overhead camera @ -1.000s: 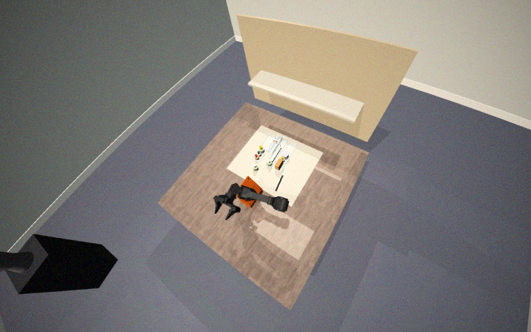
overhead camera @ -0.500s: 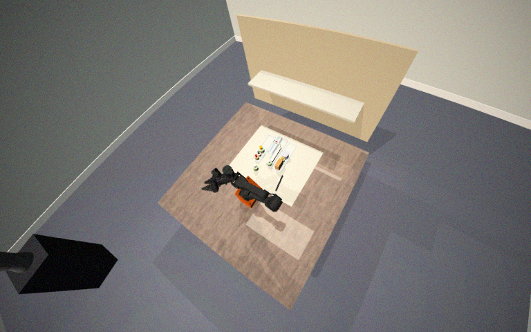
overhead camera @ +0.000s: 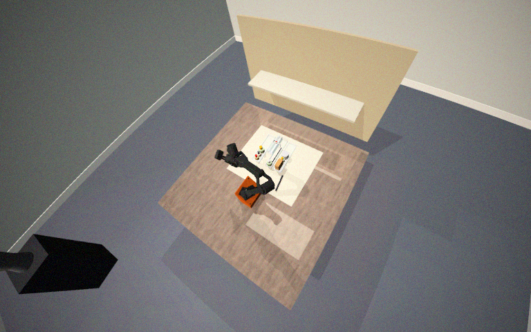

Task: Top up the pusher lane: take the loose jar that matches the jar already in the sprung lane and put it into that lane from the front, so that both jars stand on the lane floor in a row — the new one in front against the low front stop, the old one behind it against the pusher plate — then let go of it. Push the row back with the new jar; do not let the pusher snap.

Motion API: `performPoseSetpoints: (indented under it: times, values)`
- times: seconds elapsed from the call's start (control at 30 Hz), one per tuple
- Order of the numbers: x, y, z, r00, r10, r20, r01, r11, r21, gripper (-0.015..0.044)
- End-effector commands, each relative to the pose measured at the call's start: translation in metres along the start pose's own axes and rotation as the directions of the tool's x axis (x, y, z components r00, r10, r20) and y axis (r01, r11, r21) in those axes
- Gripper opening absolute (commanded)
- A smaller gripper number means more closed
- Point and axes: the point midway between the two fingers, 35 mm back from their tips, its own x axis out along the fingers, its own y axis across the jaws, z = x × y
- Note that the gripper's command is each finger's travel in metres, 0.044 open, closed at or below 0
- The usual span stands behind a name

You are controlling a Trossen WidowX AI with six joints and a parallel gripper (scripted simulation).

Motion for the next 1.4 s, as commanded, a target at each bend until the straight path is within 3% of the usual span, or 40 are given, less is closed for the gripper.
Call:
performPoseSetpoints:
  times: [0.0,0.23,0.4,1.37]
  values:
    - [0.006,-0.058,0.033,0.963,-0.269,0.003,0.265,0.953,0.146,0.0440]
    - [-0.011,-0.163,0.066,0.737,-0.666,-0.117,0.668,0.691,0.275,0.0440]
    - [-0.031,-0.222,0.076,0.532,-0.817,-0.222,0.842,0.481,0.246,0.0440]
    - [-0.005,-0.271,0.063,0.521,-0.823,-0.226,0.848,0.471,0.243,0.0440]
